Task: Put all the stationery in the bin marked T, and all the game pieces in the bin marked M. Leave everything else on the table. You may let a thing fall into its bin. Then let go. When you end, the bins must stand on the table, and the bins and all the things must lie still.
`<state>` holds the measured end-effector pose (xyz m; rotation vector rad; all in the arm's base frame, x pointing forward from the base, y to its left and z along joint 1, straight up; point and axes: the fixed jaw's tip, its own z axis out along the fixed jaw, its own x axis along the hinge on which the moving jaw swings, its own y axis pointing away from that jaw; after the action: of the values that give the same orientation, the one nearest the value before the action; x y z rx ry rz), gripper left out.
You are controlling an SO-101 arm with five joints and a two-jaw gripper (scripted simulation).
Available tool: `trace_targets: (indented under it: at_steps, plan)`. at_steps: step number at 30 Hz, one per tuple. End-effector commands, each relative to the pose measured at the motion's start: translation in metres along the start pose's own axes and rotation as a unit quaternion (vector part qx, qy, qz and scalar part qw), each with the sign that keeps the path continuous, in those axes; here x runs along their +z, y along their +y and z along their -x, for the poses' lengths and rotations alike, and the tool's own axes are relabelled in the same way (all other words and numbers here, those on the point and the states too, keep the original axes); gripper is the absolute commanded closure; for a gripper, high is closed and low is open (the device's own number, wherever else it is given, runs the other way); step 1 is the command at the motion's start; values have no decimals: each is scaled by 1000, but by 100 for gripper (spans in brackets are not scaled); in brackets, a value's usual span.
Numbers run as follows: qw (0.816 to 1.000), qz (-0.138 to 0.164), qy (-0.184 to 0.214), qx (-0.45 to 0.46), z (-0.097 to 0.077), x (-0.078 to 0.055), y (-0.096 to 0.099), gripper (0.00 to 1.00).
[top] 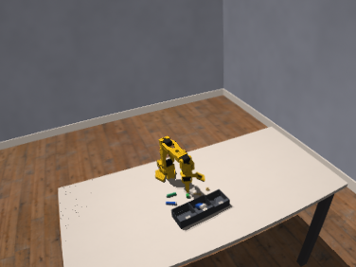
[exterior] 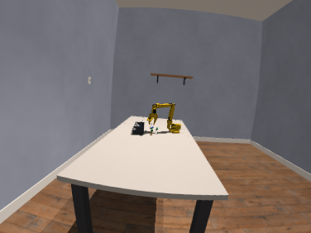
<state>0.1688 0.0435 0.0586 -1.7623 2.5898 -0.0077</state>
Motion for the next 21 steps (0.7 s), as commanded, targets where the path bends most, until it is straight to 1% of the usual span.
trace_targets:
  at_steps: [1,7,14,16,21]
  plan:
    - [1000,-13,-10,-6,2,-4,-1,77]
    - [1000,-13,-10,-6,3,-2,-2,77]
    - [1000,-13,-10,-6,3,6,-3,77]
    - [1000,-13,-10,-6,3,6,-3,77]
    - [1000,-13,-10,-6,4,16,-3,77]
